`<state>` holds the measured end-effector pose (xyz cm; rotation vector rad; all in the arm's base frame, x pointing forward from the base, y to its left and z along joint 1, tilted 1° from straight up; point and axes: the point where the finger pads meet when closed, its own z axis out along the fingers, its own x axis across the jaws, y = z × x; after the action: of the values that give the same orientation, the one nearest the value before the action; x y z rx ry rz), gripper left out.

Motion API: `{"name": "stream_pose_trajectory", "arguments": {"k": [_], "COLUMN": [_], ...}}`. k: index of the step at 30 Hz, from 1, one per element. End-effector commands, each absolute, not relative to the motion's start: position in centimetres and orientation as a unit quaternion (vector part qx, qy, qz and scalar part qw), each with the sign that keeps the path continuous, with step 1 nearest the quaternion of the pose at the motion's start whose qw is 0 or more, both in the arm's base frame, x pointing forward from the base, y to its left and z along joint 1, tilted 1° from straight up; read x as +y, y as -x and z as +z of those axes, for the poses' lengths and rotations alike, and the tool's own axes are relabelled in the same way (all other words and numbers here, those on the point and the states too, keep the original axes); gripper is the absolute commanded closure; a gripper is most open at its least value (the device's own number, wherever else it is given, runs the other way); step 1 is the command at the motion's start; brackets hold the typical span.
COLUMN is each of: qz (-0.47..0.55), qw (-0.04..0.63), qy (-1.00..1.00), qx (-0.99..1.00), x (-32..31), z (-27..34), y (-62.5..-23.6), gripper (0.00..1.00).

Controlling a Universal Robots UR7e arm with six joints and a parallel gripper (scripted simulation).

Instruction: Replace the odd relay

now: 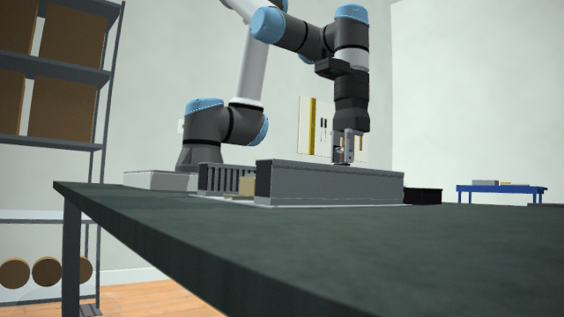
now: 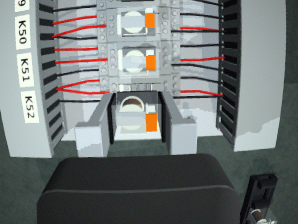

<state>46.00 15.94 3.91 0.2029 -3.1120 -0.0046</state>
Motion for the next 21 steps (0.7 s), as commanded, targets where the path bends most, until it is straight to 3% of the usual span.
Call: {"name": "stream_pose_trajectory", "arguments": {"k": [1, 21], "qz": [-0.002, -0.002], "qw": [0.011, 0.011], "qy": [-0.066, -0.066], "qx": [-0.998, -0.998], "x": [16.0, 16.0], "z": [3.6, 2.5], "y": [-46.0, -45.9], "gripper": [1.00, 1.00]}}
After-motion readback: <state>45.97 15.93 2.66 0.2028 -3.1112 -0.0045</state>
